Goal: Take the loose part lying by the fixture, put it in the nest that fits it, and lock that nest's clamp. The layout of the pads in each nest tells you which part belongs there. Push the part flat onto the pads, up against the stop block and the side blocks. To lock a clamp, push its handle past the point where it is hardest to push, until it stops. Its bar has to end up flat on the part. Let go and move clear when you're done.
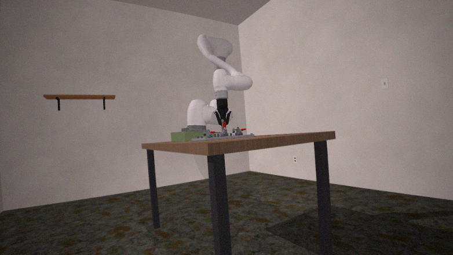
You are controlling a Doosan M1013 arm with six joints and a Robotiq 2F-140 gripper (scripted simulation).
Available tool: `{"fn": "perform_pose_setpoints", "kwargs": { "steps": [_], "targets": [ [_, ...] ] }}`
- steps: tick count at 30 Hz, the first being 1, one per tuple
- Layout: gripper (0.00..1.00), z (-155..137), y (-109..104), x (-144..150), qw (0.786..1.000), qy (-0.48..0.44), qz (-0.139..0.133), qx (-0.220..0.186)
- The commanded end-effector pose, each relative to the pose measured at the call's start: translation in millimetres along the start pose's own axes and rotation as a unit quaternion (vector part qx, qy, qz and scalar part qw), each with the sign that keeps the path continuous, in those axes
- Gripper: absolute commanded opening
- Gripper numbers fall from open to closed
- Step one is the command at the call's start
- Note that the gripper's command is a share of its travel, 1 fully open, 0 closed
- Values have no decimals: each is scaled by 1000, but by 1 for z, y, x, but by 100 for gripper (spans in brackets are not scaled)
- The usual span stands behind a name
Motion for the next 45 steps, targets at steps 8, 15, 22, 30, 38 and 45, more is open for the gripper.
{"fn": "perform_pose_setpoints", "kwargs": {
  "steps": [8, 15, 22, 30, 38, 45],
  "targets": [
    [10, -2, 2, 5, 1000, 2, 1, -1],
    [10, -2, 2, 5, 1000, 2, 1, -1],
    [10, -2, 2, 9, 1000, 2, 1, -1],
    [10, -2, 2, 10, 1000, 2, 1, -1],
    [10, -2, 2, 10, 1000, 2, 1, -1],
    [10, -3, 2, 12, 1000, 2, 1, -1]
  ]
}}
Point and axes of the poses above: the point where the finger pads meet when closed, its own y axis out along the fingers, its own x axis across the jaws, z = x × y, the point moved 7 cm from there along -y, back along the fingers, and after that the axes turned 5 degrees about -y, right-handed, at the moved point
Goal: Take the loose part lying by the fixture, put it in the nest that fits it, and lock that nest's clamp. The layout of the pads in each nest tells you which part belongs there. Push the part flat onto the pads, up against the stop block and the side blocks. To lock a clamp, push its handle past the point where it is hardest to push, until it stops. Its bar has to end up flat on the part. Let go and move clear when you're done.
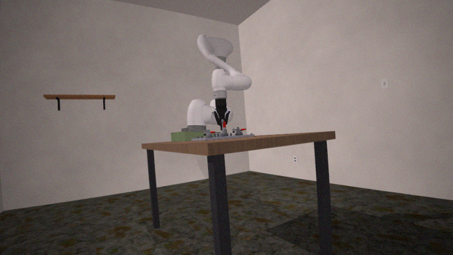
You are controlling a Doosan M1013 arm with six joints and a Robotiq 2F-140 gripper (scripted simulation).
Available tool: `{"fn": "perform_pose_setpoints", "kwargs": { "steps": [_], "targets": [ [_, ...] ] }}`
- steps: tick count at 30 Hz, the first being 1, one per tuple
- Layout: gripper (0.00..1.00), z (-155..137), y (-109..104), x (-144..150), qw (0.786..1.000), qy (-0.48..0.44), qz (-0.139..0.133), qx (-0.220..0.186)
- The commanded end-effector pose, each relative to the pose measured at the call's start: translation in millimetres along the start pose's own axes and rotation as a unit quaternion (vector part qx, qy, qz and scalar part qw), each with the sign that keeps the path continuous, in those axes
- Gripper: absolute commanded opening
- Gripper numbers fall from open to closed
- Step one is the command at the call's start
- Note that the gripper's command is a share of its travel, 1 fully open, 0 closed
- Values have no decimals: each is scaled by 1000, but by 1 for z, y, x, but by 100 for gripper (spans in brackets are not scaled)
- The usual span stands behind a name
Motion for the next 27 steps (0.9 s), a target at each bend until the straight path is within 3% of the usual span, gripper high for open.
{"fn": "perform_pose_setpoints", "kwargs": {
  "steps": [1, 27],
  "targets": [
    [10, -2, 2, 2, 1000, 2, 1, -1],
    [10, 0, 2, -18, 1000, 2, 1, -1]
  ]
}}
Point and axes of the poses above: the point where the finger pads meet when closed, its own y axis out along the fingers, its own x axis across the jaws, z = x × y, the point moved 7 cm from there along -y, back along the fingers, and after that the axes turned 5 degrees about -y, right-handed, at the moved point
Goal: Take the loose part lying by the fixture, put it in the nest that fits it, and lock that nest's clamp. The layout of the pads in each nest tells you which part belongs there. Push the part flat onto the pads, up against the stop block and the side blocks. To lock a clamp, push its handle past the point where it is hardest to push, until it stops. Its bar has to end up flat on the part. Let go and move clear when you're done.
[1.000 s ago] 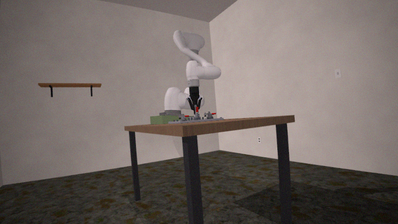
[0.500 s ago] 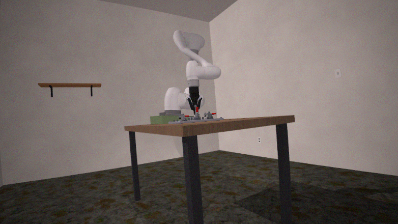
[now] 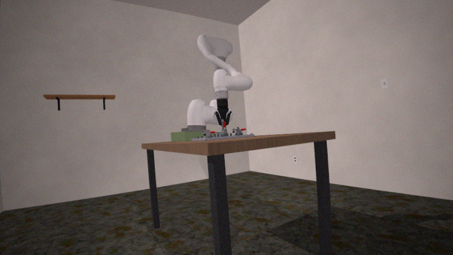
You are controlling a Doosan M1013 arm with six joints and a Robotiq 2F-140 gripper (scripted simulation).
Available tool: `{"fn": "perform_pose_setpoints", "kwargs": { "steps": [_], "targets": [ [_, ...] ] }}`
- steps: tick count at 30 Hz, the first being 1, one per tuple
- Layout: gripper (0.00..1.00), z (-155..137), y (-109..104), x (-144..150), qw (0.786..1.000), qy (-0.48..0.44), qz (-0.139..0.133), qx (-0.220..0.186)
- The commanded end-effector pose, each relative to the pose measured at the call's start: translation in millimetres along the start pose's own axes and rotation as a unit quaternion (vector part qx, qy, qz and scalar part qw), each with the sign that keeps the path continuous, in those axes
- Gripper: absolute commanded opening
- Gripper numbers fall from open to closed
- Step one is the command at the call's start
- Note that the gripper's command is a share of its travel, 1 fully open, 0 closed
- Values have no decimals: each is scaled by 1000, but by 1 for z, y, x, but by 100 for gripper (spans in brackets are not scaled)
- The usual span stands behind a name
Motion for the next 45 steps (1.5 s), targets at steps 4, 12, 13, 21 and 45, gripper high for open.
{"fn": "perform_pose_setpoints", "kwargs": {
  "steps": [4, 12, 13, 21, 45],
  "targets": [
    [10, 0, -2, -5, 1000, -1, 0, 0],
    [10, 0, -23, -5, 1000, -1, 0, 0],
    [10, 0, -27, -5, 1000, -1, 0, 0],
    [10, 0, -39, -5, 1000, -1, 0, 0],
    [35, 0, -68, -5, 1000, -1, 0, 0]
  ]
}}
Point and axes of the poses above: the point where the finger pads meet when closed, its own y axis out along the fingers, its own x axis across the jaws, z = x × y, the point moved 7 cm from there along -y, back along the fingers, and after that the axes turned 5 degrees about -y, right-handed, at the moved point
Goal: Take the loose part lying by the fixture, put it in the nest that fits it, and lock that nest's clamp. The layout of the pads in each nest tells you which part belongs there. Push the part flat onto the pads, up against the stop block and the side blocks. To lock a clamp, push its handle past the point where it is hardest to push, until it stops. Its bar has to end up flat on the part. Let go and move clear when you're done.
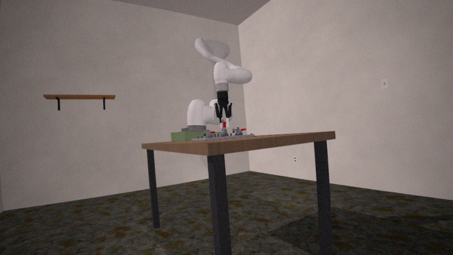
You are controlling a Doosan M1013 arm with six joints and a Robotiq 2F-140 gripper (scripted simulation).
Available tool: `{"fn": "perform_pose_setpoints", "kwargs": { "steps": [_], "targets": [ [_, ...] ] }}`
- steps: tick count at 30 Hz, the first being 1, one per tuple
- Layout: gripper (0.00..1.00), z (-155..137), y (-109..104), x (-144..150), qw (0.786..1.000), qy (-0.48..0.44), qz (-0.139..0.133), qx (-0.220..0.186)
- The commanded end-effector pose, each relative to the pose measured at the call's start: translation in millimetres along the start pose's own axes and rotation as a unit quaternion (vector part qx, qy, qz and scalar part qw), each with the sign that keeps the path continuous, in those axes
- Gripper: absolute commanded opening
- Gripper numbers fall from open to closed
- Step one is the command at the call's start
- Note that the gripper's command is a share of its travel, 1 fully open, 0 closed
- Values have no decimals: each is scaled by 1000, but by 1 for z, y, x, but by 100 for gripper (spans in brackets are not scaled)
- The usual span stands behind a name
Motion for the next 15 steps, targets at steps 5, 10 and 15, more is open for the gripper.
{"fn": "perform_pose_setpoints", "kwargs": {
  "steps": [5, 10, 15],
  "targets": [
    [35, 1, -61, 2, 1000, 2, -1, 2],
    [35, 1, -99, 2, 1000, 2, -1, 2],
    [35, 1, -107, 2, 1000, 2, -1, 2]
  ]
}}
Point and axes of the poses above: the point where the finger pads meet when closed, its own y axis out along the fingers, its own x axis across the jaws, z = x × y, the point moved 7 cm from there along -y, back along the fingers, and after that the axes turned 5 degrees about -y, right-handed, at the moved point
